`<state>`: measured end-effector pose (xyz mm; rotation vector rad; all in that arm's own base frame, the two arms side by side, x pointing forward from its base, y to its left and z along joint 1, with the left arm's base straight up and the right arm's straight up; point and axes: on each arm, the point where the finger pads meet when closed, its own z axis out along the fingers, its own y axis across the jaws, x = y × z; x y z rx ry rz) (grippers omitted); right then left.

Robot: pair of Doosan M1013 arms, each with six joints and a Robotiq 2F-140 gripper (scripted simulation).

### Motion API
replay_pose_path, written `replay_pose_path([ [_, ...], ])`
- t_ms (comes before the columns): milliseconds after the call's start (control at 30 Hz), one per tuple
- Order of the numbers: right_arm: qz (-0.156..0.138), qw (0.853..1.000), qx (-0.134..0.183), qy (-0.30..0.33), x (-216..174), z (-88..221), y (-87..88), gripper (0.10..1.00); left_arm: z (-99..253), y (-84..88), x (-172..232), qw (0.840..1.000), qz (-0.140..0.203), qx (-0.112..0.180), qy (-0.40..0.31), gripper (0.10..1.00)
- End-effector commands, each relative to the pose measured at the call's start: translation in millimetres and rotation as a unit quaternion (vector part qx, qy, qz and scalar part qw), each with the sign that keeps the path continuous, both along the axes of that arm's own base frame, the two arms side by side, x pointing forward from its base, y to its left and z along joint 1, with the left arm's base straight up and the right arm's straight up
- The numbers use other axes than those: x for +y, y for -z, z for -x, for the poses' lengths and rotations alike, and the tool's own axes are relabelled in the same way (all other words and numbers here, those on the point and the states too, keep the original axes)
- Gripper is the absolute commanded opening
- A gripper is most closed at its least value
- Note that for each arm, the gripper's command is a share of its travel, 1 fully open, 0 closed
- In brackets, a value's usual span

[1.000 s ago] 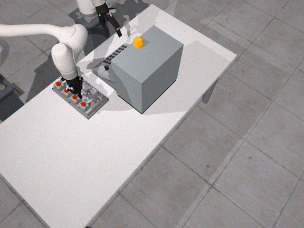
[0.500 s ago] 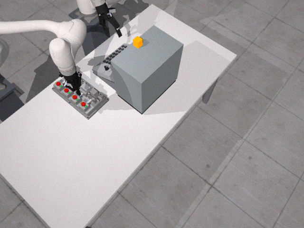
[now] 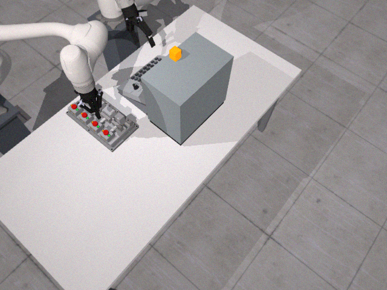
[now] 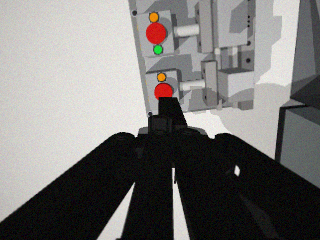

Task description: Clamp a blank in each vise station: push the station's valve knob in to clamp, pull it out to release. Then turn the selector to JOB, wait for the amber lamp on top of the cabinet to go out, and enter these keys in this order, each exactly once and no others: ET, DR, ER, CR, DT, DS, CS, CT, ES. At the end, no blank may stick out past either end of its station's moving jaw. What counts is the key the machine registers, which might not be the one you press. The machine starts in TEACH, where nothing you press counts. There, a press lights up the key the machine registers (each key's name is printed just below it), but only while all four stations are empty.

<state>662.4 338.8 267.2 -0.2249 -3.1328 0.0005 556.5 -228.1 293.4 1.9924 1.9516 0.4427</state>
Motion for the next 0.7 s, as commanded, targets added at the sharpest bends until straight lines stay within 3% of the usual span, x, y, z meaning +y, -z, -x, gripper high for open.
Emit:
replay_pose_path([
  [0, -0.001, 1.0, -0.001, 0.024, 0.7, 3.4, -5.8, 0.099, -0.3, -0.6, -0.1, 1.0, 0.0, -0.001, 0.0, 1.0],
  [400, -0.001, 0.982, -0.001, 0.189, 2.5, 29.5, -33.6, 0.099, -0.3, -0.6, -0.1, 1.0, 0.0, -0.001, 0.0, 1.0],
  [467, -0.001, 0.982, -0.001, 0.189, 2.5, 29.5, -33.6, 0.099, -0.3, -0.6, -0.1, 1.0, 0.0, -0.001, 0.0, 1.0],
  [667, -0.001, 0.958, -0.001, 0.287, 3.0, 45.8, -50.1, 0.099, -0.3, -0.6, -0.1, 1.0, 0.0, -0.001, 0.0, 1.0],
])
